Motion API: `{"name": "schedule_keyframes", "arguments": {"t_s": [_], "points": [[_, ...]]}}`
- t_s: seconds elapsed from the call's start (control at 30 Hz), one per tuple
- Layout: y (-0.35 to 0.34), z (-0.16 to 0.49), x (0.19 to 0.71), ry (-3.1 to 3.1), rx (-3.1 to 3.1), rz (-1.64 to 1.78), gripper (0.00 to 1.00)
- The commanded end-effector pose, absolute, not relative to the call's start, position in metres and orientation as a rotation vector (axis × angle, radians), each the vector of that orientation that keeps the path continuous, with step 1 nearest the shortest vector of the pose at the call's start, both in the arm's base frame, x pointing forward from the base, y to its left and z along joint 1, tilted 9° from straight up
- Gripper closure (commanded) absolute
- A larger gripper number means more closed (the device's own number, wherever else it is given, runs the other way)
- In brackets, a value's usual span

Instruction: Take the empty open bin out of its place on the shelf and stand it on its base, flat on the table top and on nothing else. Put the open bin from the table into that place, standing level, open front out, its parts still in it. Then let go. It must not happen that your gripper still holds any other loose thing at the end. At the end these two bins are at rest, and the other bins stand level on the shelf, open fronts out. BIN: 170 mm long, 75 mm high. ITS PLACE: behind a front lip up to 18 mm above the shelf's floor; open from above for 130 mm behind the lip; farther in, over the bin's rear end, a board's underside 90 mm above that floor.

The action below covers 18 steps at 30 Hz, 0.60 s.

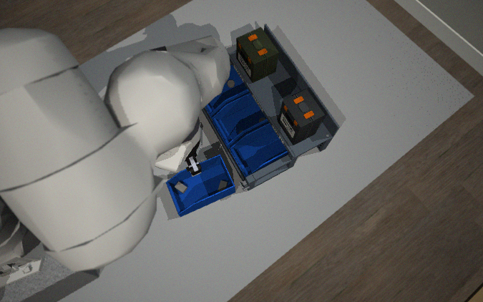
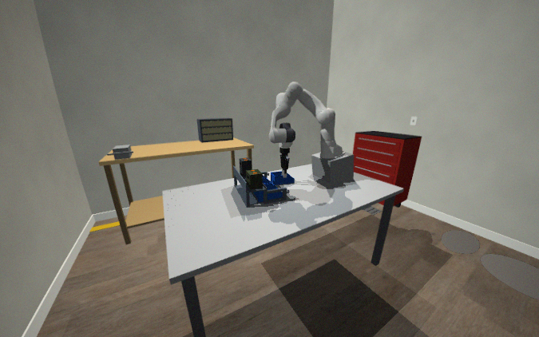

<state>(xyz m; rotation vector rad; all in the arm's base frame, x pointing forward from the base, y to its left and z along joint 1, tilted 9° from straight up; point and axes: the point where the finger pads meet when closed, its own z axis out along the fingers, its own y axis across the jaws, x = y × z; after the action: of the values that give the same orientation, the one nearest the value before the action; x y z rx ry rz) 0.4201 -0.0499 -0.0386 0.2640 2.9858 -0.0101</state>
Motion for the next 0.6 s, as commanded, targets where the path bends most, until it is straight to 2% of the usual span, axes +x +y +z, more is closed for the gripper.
{"name": "schedule_keyframes", "arguments": {"t_s": [0.0, 0.57], "points": [[-0.048, -0.045, 0.424, 2.975, 0.290, 0.002, 0.85], [-0.048, -0.055, 0.426, 2.975, 0.290, 0.002, 0.85]]}}
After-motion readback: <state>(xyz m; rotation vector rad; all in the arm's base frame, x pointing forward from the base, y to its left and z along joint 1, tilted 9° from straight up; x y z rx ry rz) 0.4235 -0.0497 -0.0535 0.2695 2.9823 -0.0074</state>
